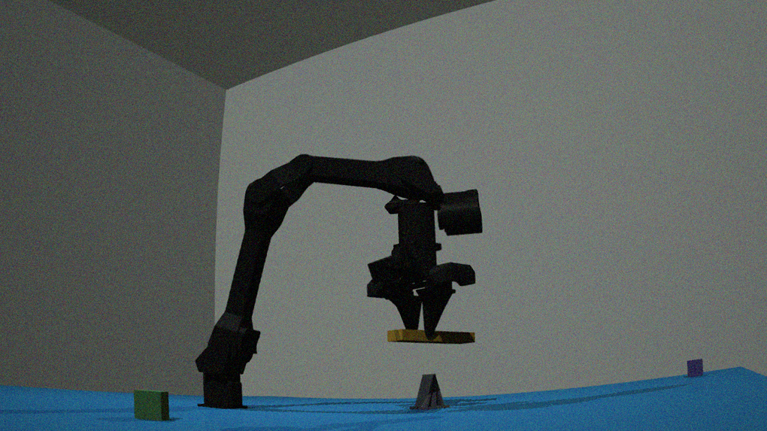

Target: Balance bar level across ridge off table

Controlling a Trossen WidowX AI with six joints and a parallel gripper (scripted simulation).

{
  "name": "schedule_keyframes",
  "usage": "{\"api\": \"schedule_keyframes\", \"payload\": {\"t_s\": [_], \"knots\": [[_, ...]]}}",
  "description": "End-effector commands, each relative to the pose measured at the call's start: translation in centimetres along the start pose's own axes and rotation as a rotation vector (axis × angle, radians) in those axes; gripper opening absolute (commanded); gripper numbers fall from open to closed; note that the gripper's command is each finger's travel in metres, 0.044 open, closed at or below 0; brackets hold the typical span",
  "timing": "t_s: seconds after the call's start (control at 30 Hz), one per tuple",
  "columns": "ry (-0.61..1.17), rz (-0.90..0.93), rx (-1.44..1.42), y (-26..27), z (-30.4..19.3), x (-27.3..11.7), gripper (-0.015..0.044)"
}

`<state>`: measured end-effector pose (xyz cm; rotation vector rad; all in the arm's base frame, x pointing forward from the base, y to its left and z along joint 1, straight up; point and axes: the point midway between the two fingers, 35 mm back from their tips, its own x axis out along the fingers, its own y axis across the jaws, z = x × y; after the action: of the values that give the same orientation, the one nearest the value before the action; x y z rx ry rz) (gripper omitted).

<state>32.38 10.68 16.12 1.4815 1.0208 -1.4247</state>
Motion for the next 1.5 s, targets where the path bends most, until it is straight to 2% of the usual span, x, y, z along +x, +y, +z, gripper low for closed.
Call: {"api": "schedule_keyframes", "payload": {"t_s": [0.0,0.4,1.47], "knots": [[-0.001,-0.001,0.043,-1.3,-1.1,0.1,0.0],[0.0,-0.004,0.139,-4.7,-3.2,0.1,0.0],[0.0,-0.004,0.14,-4.9,-3.3,4.4,0.0]]}}
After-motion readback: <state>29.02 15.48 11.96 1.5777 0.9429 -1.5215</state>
